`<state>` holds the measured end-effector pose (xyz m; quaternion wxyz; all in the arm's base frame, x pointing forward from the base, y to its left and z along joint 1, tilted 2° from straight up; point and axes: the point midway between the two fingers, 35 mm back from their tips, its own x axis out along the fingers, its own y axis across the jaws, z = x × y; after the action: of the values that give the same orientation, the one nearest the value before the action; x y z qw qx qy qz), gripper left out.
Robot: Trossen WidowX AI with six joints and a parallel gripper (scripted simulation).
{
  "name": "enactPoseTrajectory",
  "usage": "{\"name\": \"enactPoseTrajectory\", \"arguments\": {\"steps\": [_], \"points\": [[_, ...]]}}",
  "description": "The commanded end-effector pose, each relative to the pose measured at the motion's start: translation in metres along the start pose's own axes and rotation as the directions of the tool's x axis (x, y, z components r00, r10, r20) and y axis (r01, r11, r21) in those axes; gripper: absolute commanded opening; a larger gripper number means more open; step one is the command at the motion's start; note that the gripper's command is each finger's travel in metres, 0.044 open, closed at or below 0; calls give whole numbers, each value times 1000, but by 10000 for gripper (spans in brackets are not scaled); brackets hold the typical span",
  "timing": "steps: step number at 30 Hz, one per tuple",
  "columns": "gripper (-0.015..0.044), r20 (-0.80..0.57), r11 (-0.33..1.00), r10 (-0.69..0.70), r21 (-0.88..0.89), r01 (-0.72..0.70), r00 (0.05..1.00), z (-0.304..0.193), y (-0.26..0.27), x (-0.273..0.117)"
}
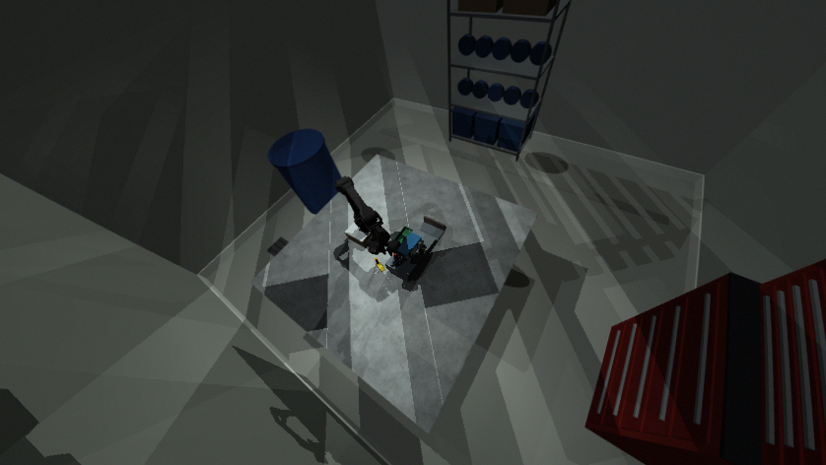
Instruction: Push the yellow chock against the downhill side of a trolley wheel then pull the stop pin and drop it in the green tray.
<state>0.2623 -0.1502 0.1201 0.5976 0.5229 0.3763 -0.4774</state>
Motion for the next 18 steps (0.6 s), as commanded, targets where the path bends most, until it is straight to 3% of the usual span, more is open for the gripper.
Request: {"name": "enactPoseTrajectory", "arguments": {"steps": [1, 9, 18], "points": [[190, -37, 982, -100, 158, 105, 994, 10, -34, 8], [190, -171, 839, -267, 443, 316, 948, 14, -101, 13], [190, -174, 834, -270, 448, 321, 947, 13, -103, 17]]}}
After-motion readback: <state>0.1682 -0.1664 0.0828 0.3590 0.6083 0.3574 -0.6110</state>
